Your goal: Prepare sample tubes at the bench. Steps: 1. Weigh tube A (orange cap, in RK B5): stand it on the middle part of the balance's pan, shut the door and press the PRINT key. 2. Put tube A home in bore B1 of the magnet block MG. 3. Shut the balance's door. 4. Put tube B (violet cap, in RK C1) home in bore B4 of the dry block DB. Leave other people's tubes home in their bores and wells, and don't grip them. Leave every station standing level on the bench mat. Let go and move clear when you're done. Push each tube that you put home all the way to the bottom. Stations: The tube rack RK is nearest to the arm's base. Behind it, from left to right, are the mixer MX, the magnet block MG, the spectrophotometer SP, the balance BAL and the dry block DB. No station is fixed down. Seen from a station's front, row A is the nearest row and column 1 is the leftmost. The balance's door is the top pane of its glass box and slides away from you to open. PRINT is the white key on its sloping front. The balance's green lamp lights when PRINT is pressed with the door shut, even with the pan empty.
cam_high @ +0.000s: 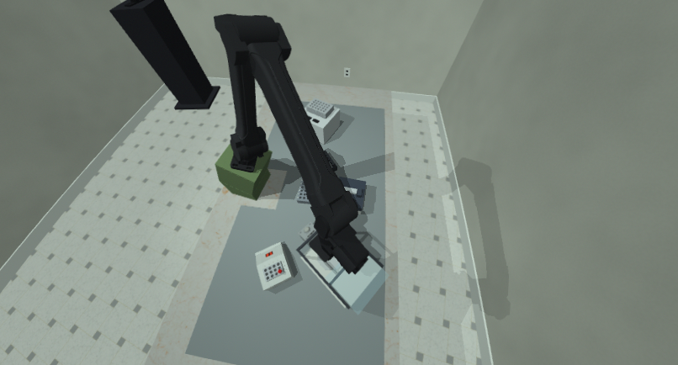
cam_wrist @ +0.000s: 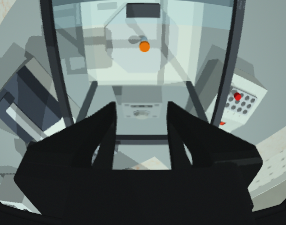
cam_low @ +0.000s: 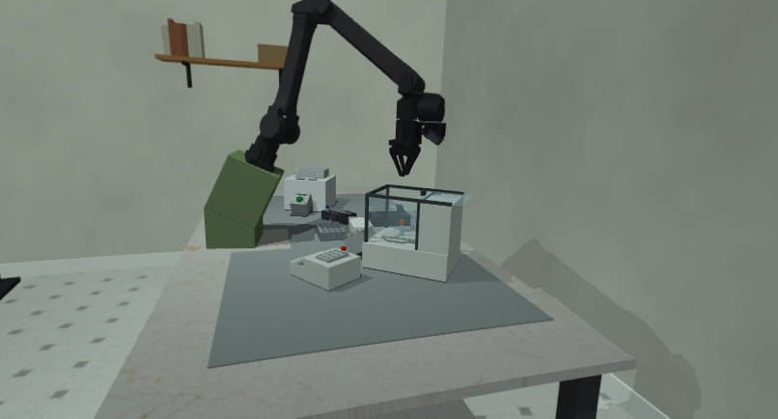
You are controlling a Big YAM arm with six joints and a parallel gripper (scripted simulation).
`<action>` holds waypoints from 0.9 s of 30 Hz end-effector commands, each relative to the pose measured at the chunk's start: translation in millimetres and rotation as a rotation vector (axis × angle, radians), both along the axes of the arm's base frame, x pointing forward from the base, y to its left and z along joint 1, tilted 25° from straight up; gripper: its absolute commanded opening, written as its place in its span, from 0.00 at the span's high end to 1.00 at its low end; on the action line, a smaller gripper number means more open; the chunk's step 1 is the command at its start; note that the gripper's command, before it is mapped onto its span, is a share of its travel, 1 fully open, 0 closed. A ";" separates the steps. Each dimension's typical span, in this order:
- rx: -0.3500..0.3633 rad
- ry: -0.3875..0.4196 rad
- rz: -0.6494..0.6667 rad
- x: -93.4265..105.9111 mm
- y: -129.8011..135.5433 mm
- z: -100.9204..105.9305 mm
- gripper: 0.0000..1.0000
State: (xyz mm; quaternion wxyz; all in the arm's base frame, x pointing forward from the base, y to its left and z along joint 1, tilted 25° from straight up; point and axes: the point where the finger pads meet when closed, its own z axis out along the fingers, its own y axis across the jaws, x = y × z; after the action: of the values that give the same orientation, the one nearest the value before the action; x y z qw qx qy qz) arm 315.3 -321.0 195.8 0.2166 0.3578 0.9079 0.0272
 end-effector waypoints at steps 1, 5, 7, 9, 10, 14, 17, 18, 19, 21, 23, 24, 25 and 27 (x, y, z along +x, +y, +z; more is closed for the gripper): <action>-0.053 -0.044 -0.006 -0.2 -12.8 37.2 0.64; -0.053 -0.044 -0.006 -2.5 -12.1 41.9 0.64; -0.052 -0.044 -0.009 -3.4 -11.8 43.3 0.64; -0.041 -0.037 -0.012 -5.4 -9.2 37.3 0.64; -0.024 -0.023 -0.004 -1.1 -5.7 24.0 0.64; -0.024 -0.023 -0.004 -1.1 -5.7 24.0 0.64; -0.024 -0.023 -0.004 -1.1 -5.7 24.0 0.64; -0.024 -0.023 -0.004 -1.1 -5.7 24.0 0.64; -0.024 -0.023 -0.004 -1.1 -5.7 24.0 0.64; -0.024 -0.023 -0.004 -1.1 -5.7 24.0 0.64; -0.024 -0.023 -0.004 -1.1 -5.7 24.0 0.64; -0.024 -0.023 -0.004 -1.1 -5.7 24.0 0.64; -0.024 -0.023 -0.004 -1.1 -5.7 24.0 0.64; -0.024 -0.023 -0.004 -1.1 -5.7 24.0 0.64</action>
State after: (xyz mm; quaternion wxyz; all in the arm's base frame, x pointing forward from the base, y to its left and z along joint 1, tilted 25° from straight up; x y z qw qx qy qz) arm 310.8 -319.6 204.2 0.2164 0.3586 0.9076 0.0274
